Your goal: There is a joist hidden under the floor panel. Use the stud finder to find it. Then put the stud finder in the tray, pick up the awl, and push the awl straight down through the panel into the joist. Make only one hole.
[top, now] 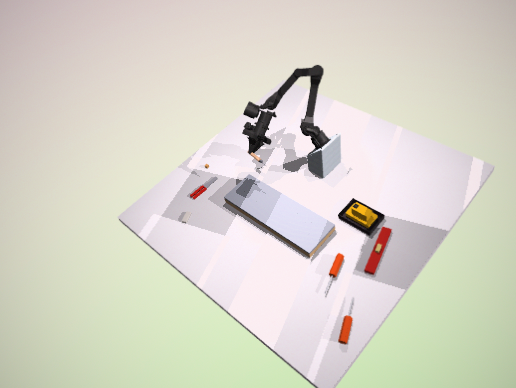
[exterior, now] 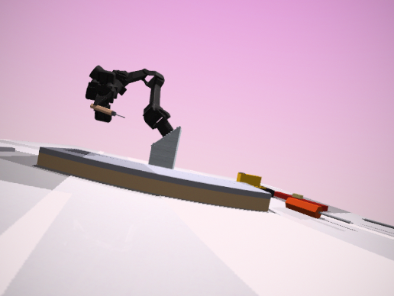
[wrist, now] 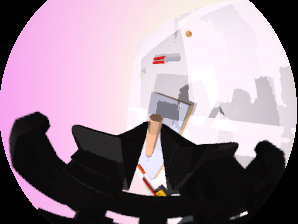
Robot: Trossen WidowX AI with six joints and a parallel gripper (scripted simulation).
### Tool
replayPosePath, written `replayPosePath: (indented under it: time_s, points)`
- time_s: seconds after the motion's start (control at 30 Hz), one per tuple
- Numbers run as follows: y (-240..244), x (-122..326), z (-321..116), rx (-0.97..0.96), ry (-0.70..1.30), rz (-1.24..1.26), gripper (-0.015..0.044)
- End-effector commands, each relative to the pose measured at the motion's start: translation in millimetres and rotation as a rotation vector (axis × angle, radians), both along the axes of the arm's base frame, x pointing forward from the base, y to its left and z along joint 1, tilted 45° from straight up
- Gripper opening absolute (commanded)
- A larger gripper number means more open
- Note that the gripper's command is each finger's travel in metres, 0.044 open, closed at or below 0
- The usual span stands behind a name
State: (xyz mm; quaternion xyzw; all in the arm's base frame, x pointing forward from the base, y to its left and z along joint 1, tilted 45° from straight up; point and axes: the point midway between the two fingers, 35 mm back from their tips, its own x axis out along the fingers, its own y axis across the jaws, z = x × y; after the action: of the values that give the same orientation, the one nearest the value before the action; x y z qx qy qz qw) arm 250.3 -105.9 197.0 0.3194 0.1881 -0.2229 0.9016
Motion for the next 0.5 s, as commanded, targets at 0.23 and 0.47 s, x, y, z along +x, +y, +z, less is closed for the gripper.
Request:
replayPosePath:
  time_s: [0.23,0.47]
  points:
    - [14,6,18,-0.353,-0.055,0.287,0.0]
    - [23,7,28,-0.592,-0.092,0.432,0.0]
